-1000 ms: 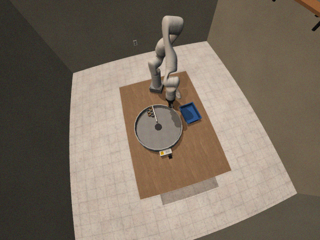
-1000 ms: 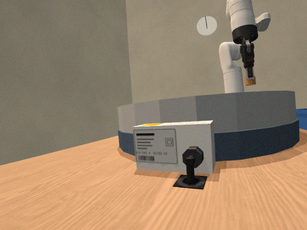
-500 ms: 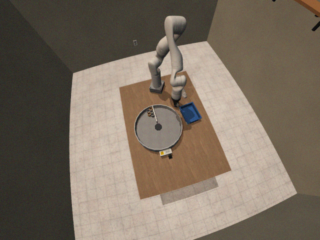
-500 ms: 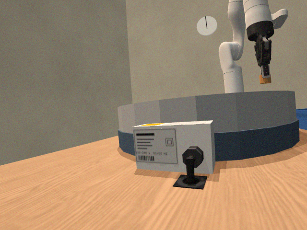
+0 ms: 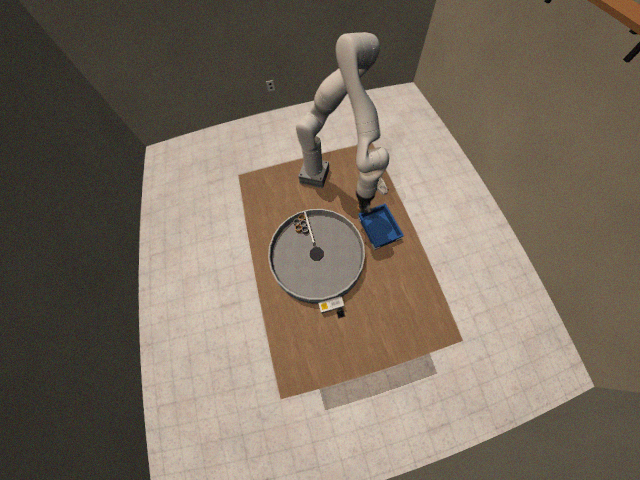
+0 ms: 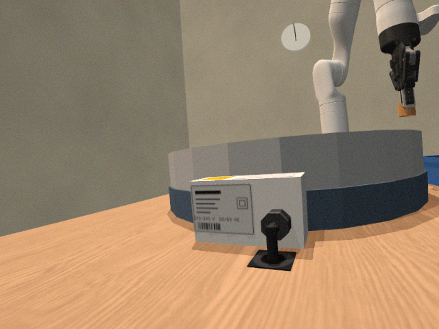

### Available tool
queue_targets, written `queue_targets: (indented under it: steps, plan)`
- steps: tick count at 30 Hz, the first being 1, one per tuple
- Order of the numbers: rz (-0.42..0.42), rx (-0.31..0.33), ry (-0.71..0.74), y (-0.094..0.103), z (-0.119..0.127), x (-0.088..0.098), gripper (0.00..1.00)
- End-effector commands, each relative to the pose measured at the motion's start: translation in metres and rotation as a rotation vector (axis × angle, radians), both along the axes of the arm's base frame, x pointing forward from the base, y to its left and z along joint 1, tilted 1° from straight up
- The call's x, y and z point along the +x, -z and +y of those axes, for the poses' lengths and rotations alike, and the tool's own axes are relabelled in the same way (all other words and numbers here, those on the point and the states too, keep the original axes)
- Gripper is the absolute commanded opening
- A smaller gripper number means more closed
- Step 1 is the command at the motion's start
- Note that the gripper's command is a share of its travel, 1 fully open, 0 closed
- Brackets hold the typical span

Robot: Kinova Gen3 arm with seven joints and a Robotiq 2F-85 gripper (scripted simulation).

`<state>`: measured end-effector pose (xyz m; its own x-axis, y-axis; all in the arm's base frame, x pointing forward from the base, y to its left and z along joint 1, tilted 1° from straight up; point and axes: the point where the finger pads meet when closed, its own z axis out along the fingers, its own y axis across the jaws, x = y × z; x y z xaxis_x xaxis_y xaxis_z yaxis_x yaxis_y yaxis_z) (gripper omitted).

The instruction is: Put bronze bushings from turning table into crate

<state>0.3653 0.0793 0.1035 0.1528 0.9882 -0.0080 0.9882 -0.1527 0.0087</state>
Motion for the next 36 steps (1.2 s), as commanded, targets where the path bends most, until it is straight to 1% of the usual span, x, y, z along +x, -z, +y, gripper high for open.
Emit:
queue_targets:
  steps: [1, 6, 18, 23, 35, 36]
  plan:
    - [-0.001, 0.0, -0.001, 0.0, 0.0, 0.0, 0.0]
    - [-0.002, 0.0, 0.0, 0.0, 0.052, 0.017, 0.0]
    - [-0.002, 0.0, 0.0, 0.0, 0.052, 0.017, 0.0]
    - [-0.003, 0.001, -0.002, 0.025, 0.052, 0.017, 0.0]
    - [-0.003, 0.001, -0.002, 0.025, 0.052, 0.017, 0.0]
    - [-0.003, 0.002, -0.002, 0.03, 0.053, 0.017, 0.0]
